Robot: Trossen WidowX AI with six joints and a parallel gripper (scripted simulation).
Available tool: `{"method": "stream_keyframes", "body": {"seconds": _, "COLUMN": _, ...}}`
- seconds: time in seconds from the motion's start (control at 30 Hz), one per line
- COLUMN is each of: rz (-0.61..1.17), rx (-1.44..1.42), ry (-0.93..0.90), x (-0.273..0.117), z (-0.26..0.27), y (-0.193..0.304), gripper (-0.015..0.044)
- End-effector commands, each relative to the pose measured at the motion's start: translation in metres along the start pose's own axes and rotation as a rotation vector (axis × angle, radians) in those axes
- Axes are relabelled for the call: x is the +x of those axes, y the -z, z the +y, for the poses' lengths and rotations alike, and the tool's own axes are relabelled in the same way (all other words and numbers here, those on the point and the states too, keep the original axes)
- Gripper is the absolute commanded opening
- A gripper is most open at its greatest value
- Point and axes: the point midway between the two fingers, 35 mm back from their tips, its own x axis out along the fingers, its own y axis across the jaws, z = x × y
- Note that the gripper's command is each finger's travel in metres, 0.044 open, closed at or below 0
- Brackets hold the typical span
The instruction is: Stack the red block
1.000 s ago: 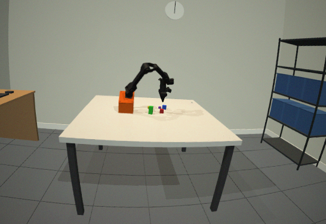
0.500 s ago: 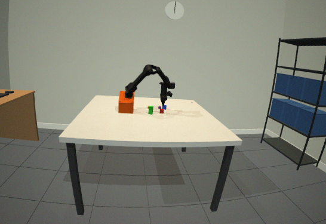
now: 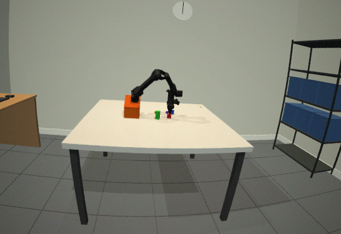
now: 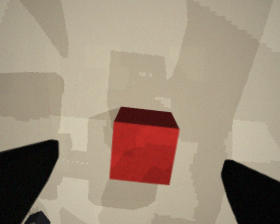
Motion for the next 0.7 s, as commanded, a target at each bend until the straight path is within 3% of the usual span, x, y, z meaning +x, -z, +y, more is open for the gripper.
{"method": "stream_keyframes", "body": {"seconds": 0.0, "rz": 0.006, "rx": -0.007, "ry": 0.007, "x": 0.008, "z": -0.001, "y": 0.002, "gripper": 0.044}}
{"method": "stream_keyframes", "body": {"seconds": 0.67, "rz": 0.006, "rx": -0.008, "ry": 0.009, "x": 0.04, "z": -0.001, "y": 0.003, "gripper": 0.044}}
